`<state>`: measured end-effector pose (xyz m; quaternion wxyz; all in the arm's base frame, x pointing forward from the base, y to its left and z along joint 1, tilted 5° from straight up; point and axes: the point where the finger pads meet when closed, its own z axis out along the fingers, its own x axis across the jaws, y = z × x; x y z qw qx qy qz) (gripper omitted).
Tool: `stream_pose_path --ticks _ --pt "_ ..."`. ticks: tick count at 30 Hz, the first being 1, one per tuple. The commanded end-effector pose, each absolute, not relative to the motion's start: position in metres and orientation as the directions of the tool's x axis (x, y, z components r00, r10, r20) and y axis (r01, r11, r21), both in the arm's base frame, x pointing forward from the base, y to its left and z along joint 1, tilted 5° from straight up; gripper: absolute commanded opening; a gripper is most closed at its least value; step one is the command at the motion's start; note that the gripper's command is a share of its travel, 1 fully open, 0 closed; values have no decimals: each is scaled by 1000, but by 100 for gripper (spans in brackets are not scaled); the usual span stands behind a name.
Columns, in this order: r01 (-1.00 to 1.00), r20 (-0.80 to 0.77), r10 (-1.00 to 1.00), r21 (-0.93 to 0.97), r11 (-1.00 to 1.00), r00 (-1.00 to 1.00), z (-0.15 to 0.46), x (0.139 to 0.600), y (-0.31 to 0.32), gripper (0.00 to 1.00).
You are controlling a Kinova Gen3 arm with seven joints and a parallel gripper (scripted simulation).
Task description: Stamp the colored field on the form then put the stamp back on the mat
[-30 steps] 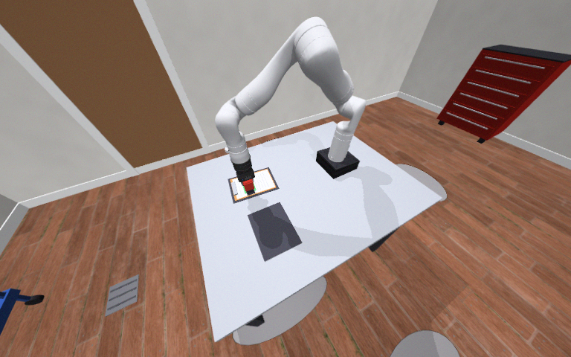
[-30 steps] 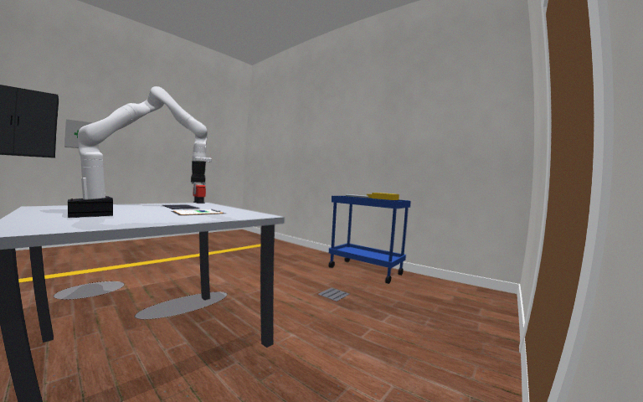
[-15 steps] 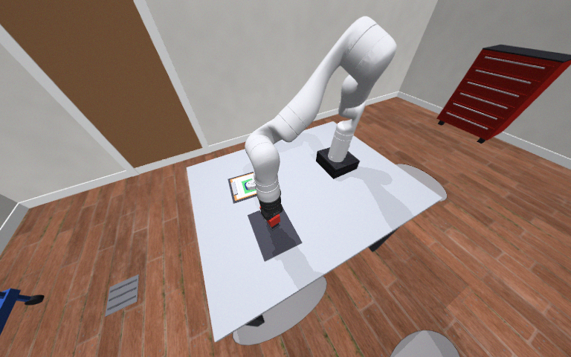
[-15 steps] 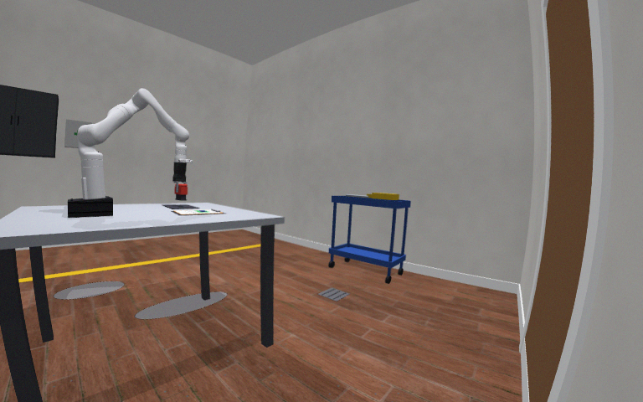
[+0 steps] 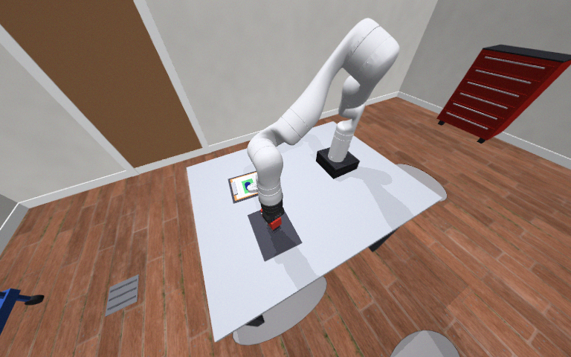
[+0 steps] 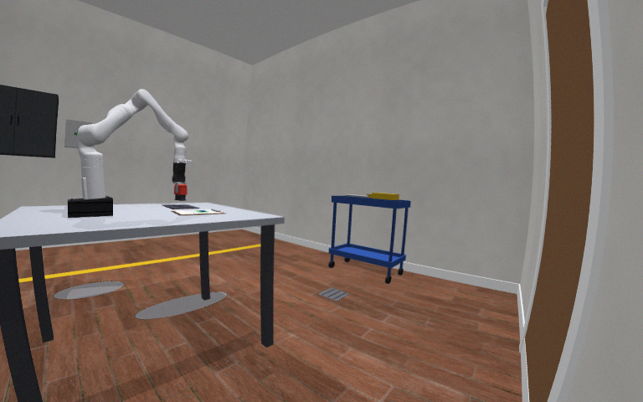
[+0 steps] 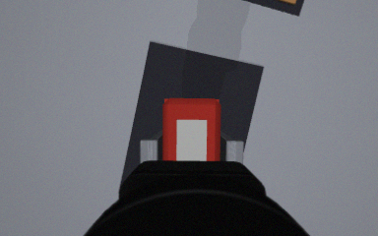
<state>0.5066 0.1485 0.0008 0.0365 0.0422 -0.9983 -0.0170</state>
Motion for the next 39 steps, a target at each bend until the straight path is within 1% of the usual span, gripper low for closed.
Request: stream_pose_path --ticks 1,16,32,33,39 --pt "-83 72 -85 37 996 -994 0 507 148 58" --pt "-83 72 -85 37 996 -994 -31 504 150 58" --pt "-83 72 -85 37 996 -994 -35 504 150 58" --pt "-83 72 -85 37 996 -994 -35 504 150 100" --pt "-83 72 -85 37 996 -994 -35 504 150 100"
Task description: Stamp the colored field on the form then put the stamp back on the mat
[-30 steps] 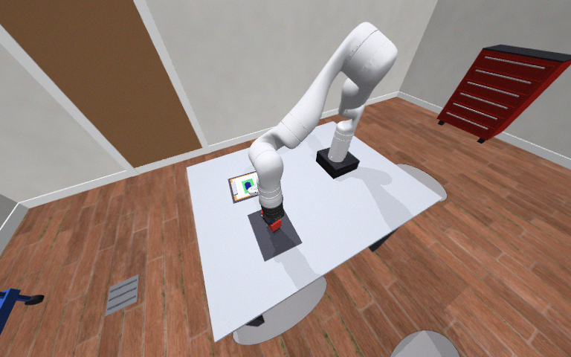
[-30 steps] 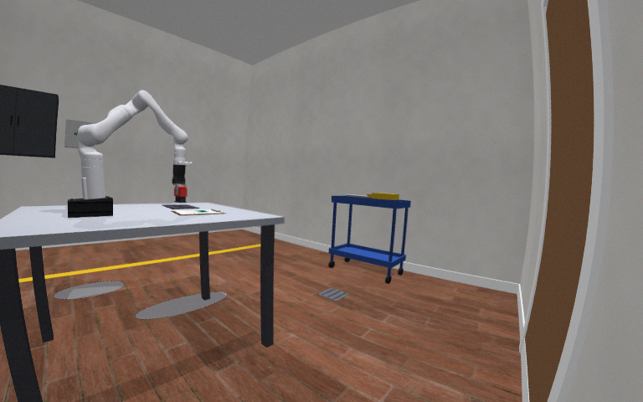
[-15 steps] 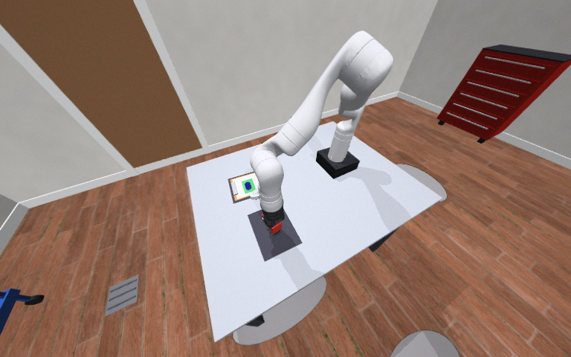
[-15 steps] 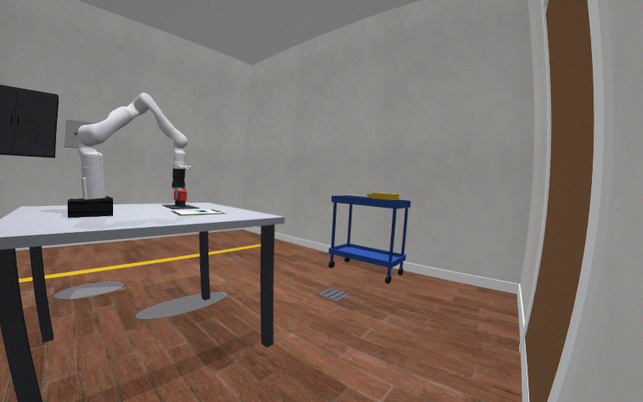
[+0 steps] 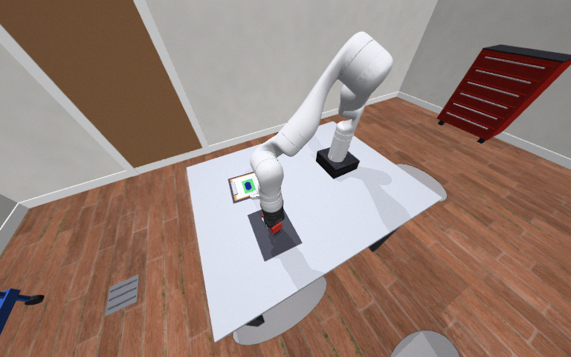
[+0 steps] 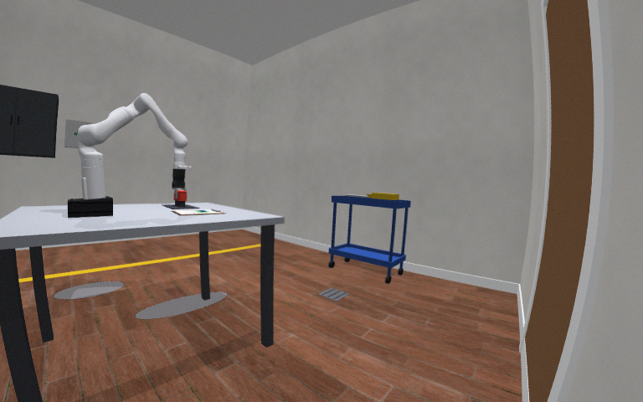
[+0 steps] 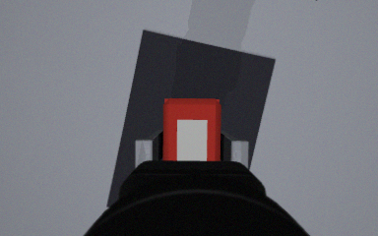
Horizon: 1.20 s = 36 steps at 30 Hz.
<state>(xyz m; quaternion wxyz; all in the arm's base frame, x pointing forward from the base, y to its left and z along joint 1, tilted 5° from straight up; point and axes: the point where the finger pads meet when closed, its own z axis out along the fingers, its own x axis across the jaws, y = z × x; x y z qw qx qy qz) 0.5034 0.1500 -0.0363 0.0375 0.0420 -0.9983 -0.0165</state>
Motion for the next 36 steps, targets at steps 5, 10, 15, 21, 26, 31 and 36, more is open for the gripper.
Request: stream_pose_path --ticks 5,10,15,21,26,31,36 --pt "-83 72 -85 37 996 -994 -35 504 150 100" --pt "-83 72 -85 37 996 -994 -35 504 150 100" --pt "-83 72 -85 37 996 -994 -35 504 150 100" --pt "-83 72 -85 37 996 -994 -35 504 150 100" --pt "-83 72 -85 37 996 -994 -35 504 150 100" --pt "-83 72 -85 37 996 -994 -35 504 150 100" --pt "-83 72 -85 37 996 -994 -29 505 150 100"
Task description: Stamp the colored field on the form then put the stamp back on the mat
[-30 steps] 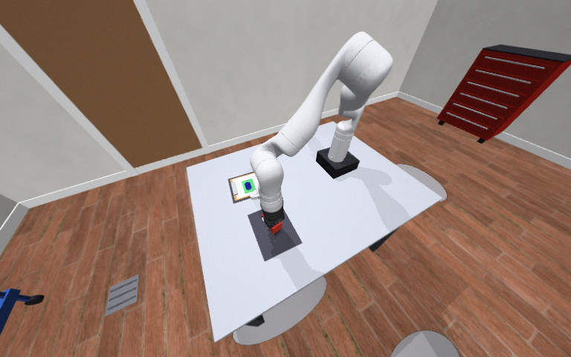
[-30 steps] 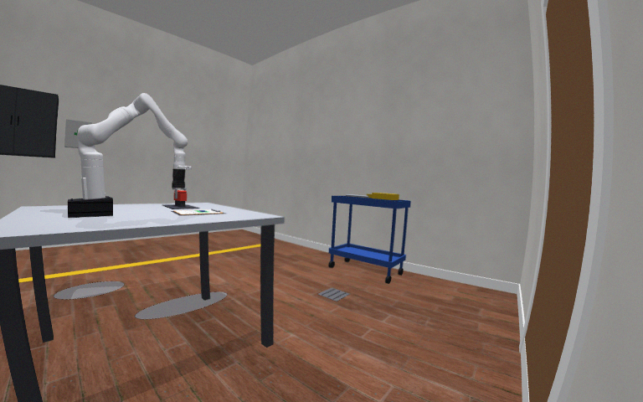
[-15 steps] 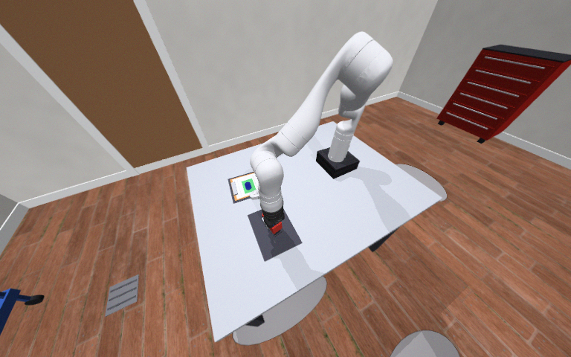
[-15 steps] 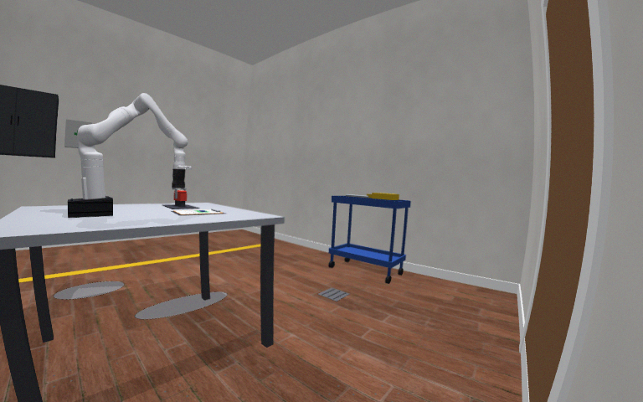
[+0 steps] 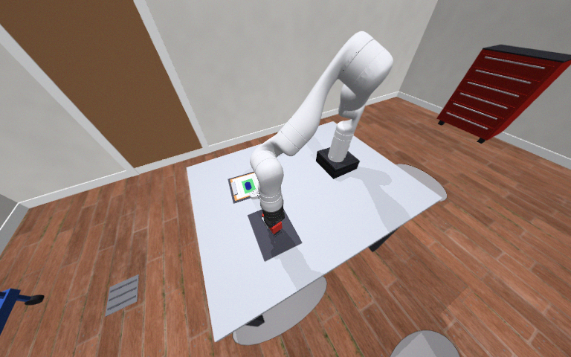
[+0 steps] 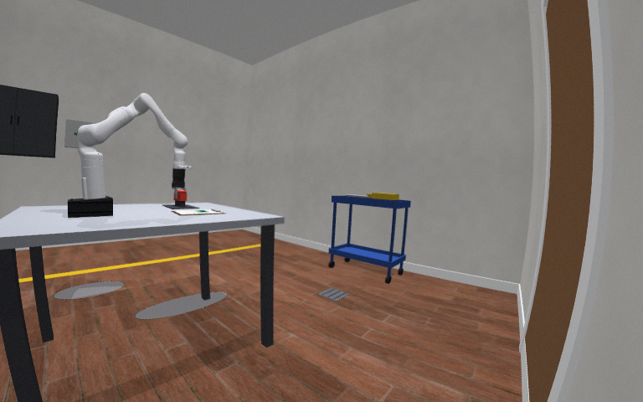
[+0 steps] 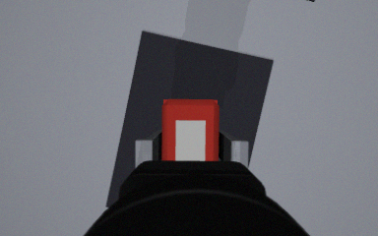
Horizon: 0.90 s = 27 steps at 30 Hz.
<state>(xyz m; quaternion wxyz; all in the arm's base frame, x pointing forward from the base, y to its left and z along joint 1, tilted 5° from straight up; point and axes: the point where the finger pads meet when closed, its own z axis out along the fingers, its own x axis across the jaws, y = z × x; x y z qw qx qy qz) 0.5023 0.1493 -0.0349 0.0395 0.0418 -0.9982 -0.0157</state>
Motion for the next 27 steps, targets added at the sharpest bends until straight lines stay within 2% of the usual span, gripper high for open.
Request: stream_pose_path --ticks 1,9,27 --pt "-83 72 -85 37 996 -994 -24 505 150 100" --pt "-83 72 -85 37 996 -994 39 510 148 100" --pt "-83 72 -85 37 996 -994 54 511 147 100"
